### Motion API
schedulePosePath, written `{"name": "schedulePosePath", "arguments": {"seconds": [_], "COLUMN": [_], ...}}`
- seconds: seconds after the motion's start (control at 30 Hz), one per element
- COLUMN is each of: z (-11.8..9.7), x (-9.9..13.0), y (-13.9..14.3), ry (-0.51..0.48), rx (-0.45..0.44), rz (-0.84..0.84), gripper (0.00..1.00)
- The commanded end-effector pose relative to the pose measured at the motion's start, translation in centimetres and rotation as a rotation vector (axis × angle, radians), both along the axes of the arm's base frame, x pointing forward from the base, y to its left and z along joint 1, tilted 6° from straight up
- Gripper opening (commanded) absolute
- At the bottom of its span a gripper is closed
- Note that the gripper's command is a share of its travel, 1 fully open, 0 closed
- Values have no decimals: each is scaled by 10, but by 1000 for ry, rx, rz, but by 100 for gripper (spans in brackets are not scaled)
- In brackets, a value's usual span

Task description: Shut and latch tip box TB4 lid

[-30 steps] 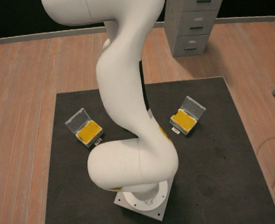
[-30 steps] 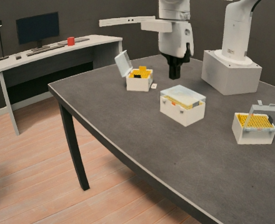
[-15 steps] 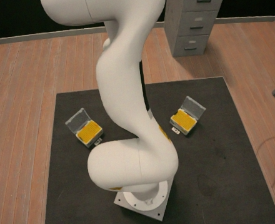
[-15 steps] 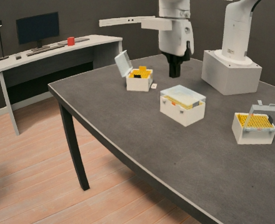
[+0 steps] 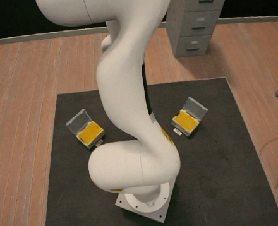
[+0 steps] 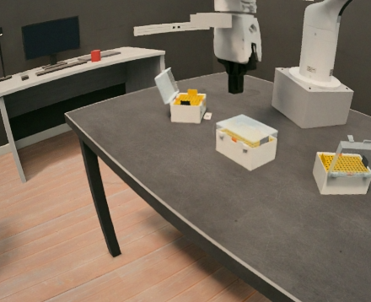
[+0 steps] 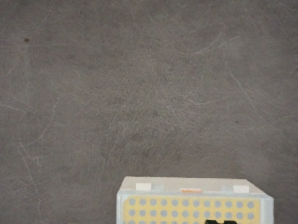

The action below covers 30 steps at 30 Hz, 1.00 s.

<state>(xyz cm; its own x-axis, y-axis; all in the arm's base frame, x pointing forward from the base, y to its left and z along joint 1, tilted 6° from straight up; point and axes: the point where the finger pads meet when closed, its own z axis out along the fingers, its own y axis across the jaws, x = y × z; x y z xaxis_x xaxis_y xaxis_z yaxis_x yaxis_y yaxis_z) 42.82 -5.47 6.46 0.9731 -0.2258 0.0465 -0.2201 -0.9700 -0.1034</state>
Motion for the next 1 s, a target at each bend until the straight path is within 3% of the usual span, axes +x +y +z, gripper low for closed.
{"name": "schedulePosePath", "arguments": {"seconds": [0.0,0.33,0.97], "z": [10,25,25], "x": [0,-1,-1], "y": [-1,-2,-2], "ry": [8,8,8], "rx": [-5,-5,-5], "rz": [0,0,0], "gripper": [0,0,0]}}
